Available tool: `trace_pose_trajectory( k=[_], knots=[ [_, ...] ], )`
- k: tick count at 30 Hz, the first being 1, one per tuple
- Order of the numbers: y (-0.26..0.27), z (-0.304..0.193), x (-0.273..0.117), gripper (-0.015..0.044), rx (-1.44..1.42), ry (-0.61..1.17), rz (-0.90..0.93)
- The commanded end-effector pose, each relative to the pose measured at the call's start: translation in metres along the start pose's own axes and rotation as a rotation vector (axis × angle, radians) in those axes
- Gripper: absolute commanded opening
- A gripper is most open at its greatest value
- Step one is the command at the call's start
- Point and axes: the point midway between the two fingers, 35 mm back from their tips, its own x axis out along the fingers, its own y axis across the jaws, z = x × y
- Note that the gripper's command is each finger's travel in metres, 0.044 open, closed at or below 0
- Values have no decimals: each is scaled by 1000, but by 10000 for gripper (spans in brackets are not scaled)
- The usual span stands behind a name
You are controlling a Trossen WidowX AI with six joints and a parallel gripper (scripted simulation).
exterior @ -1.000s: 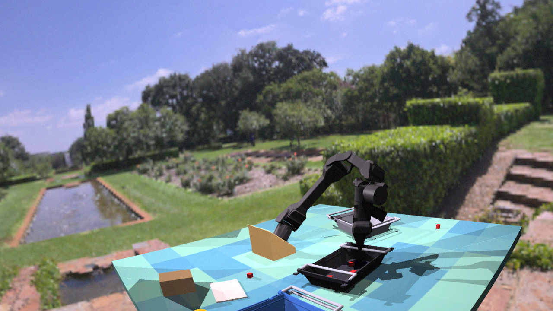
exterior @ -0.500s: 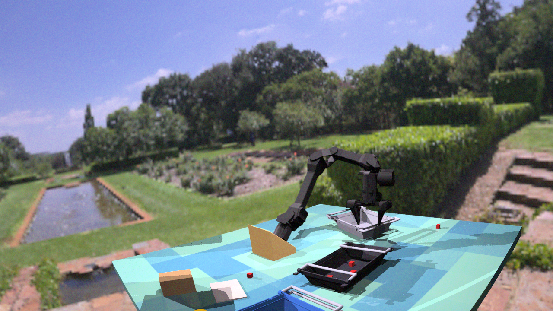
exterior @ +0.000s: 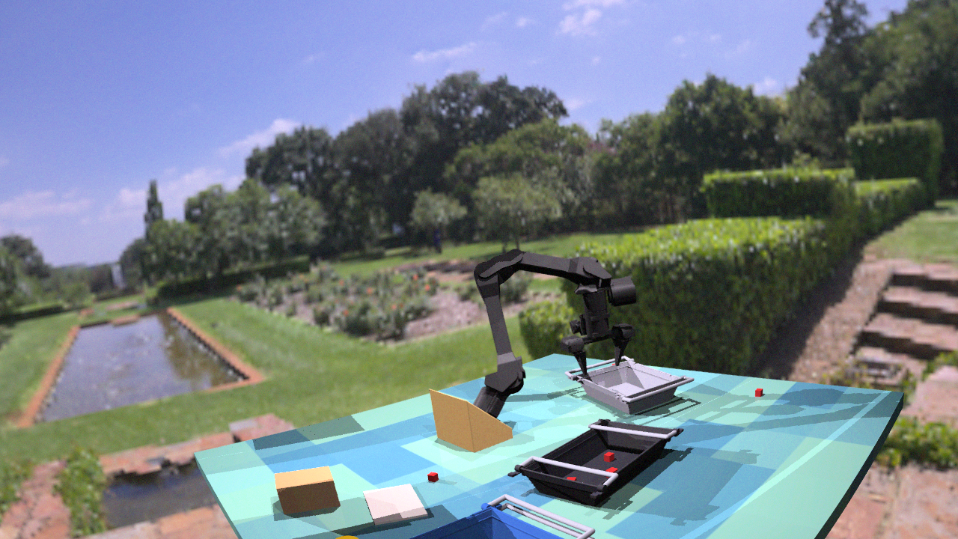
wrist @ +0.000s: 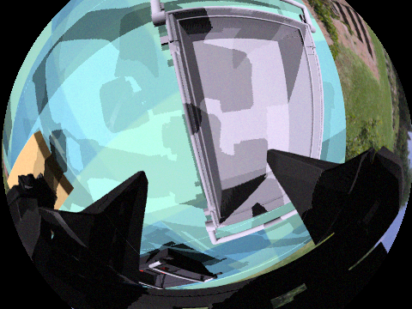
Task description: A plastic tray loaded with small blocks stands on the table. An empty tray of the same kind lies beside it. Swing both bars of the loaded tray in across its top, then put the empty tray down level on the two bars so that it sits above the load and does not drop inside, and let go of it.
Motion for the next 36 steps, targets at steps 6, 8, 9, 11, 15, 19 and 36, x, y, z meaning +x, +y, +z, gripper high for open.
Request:
trace_pose_trajectory(
  k=[6, 8, 9, 11, 15, 19, 36],
  knots=[
    [6, 4, 5, 440, -49, -8, 4],
    [5, 3, 10, 440, -50, -7, 6],
    [5, 3, 13, 440, -51, -7, 8],
    [5, 2, 20, 440, -54, -7, 10],
    [4, 1, 34, 440, -58, -7, 15],
    [4, 1, 48, 440, -62, -6, 18],
    [7, 6, 87, 440, -71, -7, 20]
  ],
)
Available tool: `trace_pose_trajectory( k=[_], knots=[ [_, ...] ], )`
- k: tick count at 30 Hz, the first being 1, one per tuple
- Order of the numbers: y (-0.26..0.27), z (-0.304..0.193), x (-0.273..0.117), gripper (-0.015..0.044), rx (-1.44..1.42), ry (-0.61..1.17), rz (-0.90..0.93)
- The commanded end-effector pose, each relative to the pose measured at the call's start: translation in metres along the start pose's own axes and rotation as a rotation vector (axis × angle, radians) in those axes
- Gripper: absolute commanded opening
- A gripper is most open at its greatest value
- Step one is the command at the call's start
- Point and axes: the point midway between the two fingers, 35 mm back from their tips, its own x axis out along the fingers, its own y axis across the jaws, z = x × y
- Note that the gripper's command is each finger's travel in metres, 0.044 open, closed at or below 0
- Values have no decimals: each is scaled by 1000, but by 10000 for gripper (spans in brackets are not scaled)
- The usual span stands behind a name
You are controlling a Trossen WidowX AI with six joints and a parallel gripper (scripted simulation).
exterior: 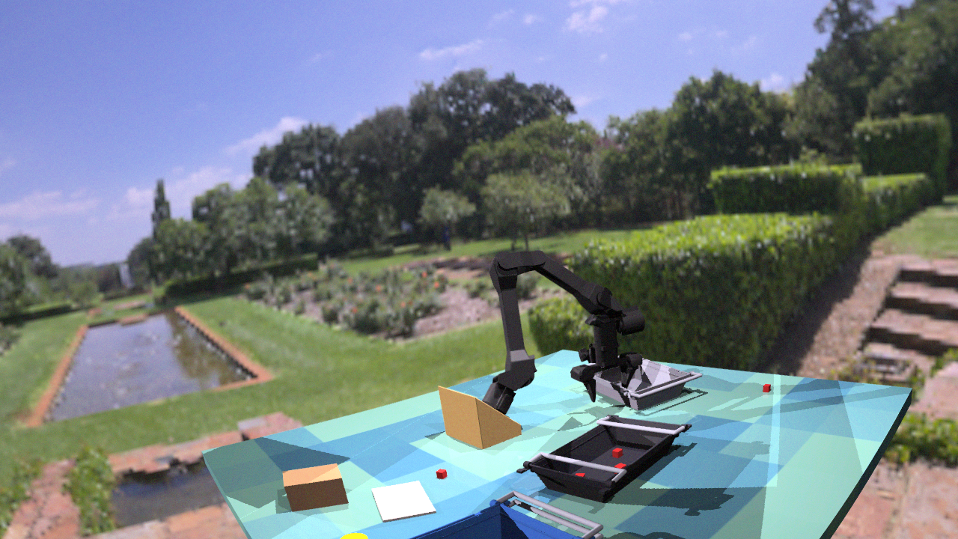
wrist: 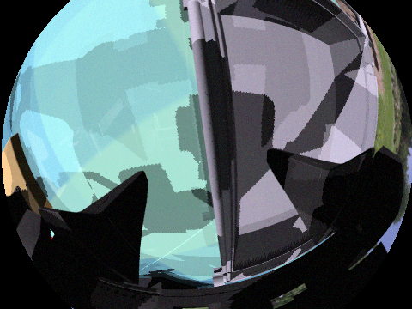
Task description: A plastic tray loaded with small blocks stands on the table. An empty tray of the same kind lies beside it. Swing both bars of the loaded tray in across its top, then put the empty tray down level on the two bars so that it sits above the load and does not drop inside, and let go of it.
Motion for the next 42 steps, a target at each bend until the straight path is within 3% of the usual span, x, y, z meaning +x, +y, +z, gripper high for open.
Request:
trace_pose_trajectory(
  k=[1, 3, 17, 42],
  knots=[
    [1, 0, 4, 440, 3, 3, 3],
    [1, 0, 4, 440, 3, 3, 3],
    [1, 0, 4, 235, 3, 3, 3],
    [1, 0, 4, 68, 3, 3, 3]
  ],
)
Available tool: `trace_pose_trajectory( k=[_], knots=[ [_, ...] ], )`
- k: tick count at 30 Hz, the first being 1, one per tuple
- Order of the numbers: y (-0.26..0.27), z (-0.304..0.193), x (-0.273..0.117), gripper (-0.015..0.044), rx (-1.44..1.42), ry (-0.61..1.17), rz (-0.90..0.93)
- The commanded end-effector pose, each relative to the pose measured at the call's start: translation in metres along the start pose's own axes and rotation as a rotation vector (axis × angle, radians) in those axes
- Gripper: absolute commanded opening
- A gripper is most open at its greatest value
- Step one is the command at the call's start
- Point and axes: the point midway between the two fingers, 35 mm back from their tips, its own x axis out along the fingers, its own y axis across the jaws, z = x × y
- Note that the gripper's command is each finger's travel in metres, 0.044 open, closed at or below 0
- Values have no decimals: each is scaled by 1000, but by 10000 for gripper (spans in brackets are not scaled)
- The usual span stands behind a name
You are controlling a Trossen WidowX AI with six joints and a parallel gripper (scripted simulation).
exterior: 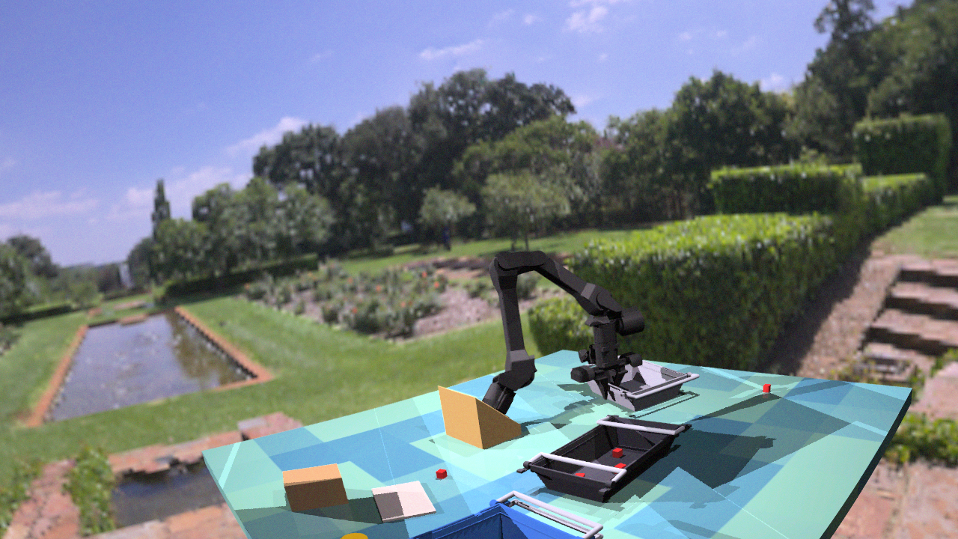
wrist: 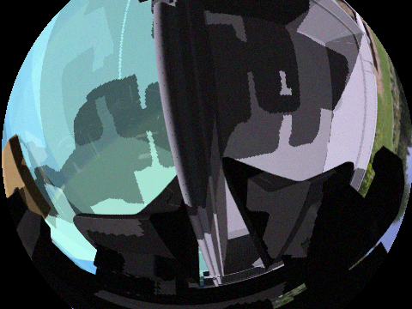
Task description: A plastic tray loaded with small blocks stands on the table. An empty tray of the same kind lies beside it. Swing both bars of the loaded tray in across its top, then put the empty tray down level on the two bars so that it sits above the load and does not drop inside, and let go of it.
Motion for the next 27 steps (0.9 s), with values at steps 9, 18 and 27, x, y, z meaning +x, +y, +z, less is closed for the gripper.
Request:
trace_pose_trajectory(
  k=[9, 18, 27],
  knots=[
    [1, -1, -4, 8, 3, 4, 8],
    [-1, -4, -46, 0, 1, 6, 13],
    [1, 0, -79, 0, 2, 6, 10]
  ],
)
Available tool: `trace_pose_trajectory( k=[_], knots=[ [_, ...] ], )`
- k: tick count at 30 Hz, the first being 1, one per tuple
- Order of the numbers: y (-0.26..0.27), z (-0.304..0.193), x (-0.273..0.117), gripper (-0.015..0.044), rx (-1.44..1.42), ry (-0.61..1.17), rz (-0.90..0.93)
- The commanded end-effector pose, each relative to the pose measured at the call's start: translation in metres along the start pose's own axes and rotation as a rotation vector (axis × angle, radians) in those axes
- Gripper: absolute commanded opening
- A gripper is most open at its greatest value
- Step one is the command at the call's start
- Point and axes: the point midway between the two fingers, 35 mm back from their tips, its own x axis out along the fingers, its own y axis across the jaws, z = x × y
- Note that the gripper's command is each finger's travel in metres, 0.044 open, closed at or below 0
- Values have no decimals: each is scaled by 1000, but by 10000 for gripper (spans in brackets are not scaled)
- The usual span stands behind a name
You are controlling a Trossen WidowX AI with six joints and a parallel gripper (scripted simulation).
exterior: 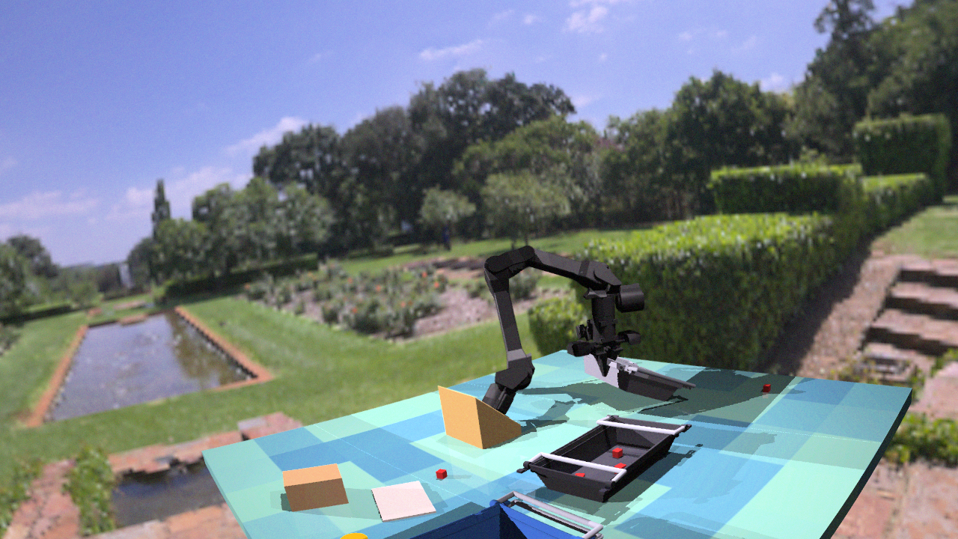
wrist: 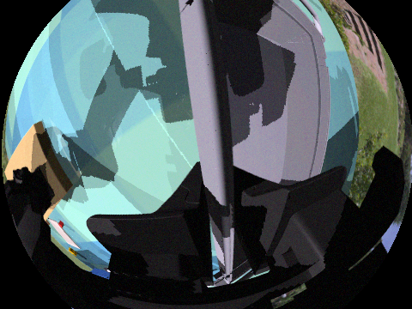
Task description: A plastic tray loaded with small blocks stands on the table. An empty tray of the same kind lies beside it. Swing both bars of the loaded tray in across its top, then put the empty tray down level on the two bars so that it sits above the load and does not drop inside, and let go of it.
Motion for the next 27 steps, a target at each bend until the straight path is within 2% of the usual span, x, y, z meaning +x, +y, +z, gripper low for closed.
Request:
trace_pose_trajectory(
  k=[1, 12, 27],
  knots=[
    [-4, 3, -13, 0, -13, 3, -28],
    [-5, 2, -17, 0, -14, 5, -26],
    [-15, 3, -73, 0, -14, 21, -14]
  ],
)
